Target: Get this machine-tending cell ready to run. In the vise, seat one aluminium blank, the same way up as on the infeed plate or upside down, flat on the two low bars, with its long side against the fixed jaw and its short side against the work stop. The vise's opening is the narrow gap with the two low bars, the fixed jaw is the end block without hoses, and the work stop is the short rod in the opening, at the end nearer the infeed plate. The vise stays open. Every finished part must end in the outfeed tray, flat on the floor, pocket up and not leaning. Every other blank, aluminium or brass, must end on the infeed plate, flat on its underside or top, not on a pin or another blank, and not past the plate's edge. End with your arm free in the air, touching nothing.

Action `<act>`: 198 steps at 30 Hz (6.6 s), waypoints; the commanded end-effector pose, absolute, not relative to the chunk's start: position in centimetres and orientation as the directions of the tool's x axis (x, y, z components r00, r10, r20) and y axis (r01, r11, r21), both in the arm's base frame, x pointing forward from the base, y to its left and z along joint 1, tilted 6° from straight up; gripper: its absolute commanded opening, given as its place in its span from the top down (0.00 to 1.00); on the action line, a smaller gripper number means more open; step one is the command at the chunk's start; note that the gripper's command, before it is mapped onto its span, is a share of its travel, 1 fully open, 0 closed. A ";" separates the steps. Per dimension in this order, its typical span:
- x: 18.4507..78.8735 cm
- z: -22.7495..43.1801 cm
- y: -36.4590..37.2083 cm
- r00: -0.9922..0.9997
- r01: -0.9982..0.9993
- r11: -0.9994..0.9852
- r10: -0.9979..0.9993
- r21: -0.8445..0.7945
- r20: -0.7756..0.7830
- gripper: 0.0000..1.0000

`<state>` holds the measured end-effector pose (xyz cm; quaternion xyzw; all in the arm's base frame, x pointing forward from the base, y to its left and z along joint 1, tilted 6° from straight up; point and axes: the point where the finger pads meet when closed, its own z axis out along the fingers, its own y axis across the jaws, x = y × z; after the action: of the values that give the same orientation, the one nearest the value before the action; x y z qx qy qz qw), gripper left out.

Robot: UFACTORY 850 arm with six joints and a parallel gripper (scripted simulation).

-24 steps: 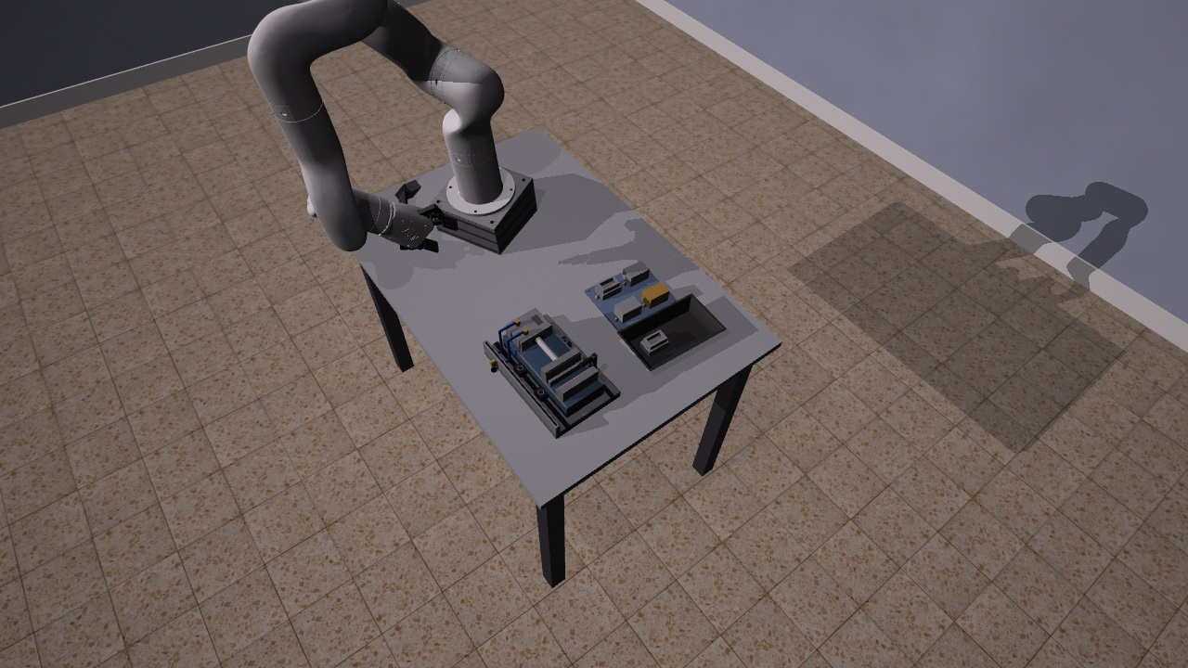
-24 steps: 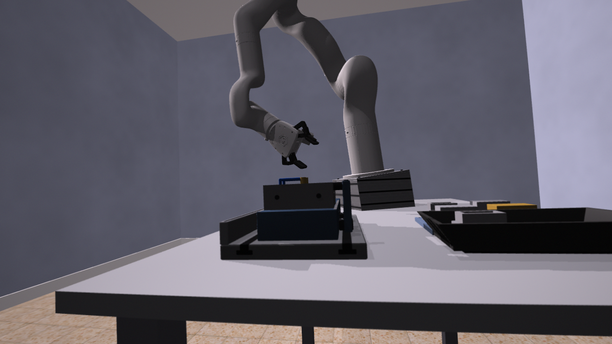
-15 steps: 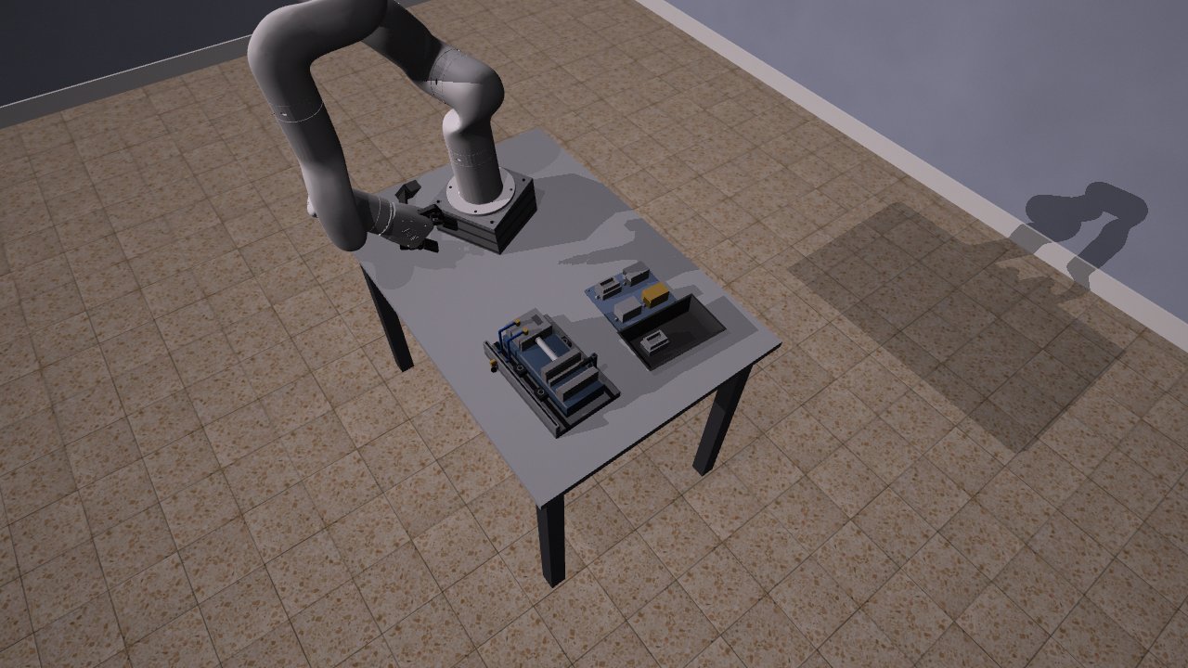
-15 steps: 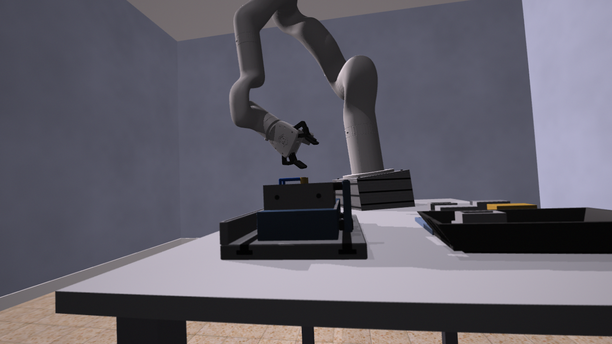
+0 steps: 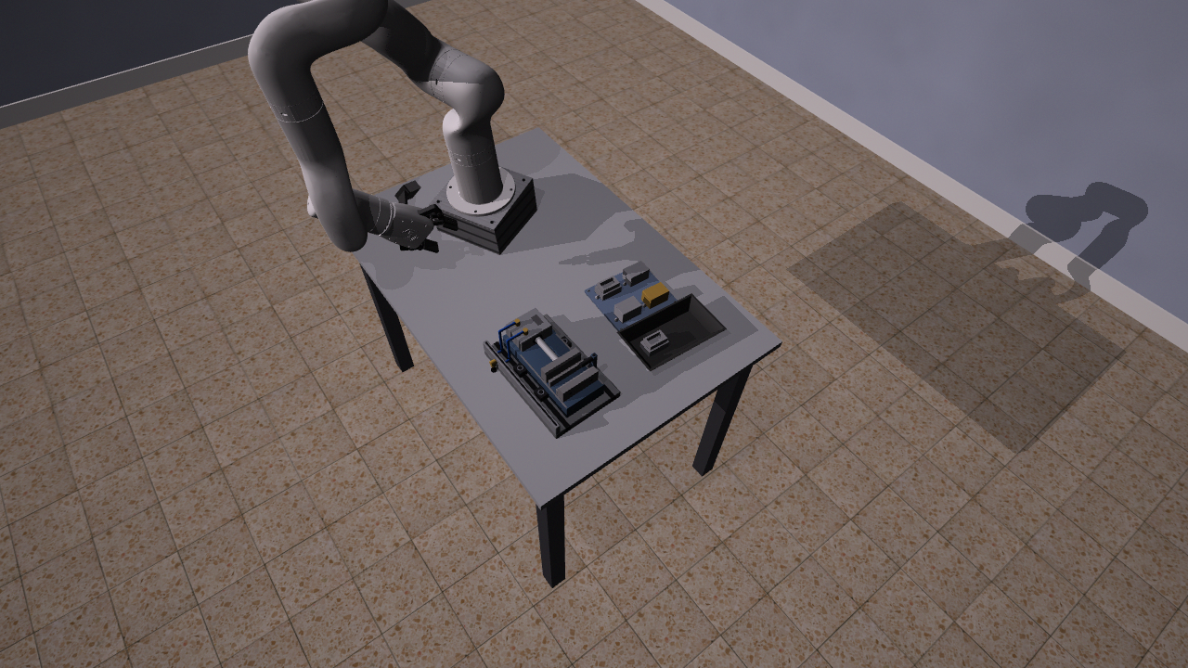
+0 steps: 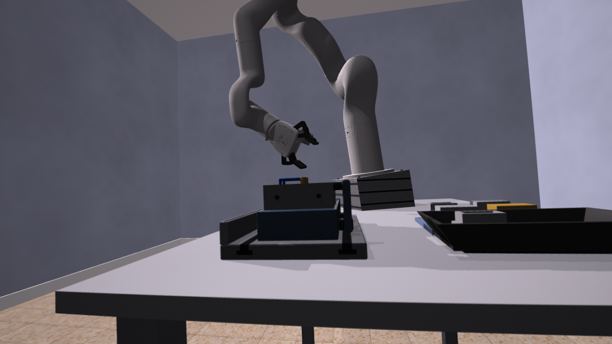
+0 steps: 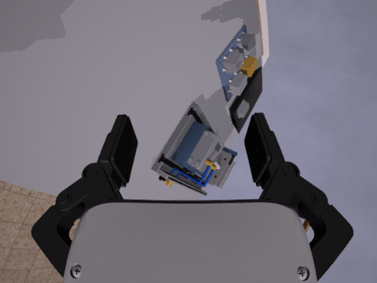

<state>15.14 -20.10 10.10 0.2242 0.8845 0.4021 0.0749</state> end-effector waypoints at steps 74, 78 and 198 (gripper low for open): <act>51.8 19.6 -12.0 0.765 -0.631 -0.775 -0.619 -0.014 -0.180 0.00; 52.9 20.2 -10.8 0.816 -0.565 -0.825 -0.556 -0.020 -0.158 0.00; 51.3 8.9 14.0 -0.998 0.046 0.993 0.041 -0.104 -0.049 1.00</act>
<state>51.21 14.00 8.80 0.0221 0.9981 -0.0530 0.0226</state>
